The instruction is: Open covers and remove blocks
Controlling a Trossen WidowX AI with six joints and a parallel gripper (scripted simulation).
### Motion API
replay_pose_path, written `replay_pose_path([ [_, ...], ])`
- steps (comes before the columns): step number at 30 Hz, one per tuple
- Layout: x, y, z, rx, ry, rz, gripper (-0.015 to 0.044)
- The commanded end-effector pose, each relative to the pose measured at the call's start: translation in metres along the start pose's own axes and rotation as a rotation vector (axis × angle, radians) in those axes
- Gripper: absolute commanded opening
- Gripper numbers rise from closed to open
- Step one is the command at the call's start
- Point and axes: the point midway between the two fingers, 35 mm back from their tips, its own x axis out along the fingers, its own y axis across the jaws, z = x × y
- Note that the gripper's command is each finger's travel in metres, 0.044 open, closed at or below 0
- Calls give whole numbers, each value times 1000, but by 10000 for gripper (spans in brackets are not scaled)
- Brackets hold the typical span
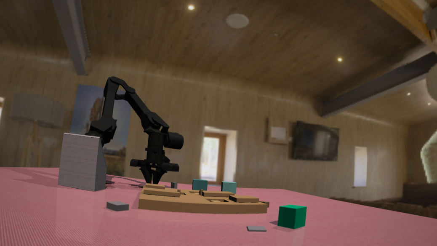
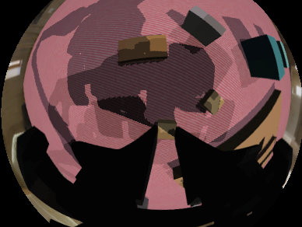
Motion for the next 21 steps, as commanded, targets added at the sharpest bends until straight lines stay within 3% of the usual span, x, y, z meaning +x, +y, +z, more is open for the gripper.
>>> replay_pose_path([
  [1, 0, 0, 0, 0, 0, 0, 106],
  [14, -2, 0, 0, 0, 1, 0, 440],
  [21, -22, -4, 0, 0, 9, -3, 440],
])
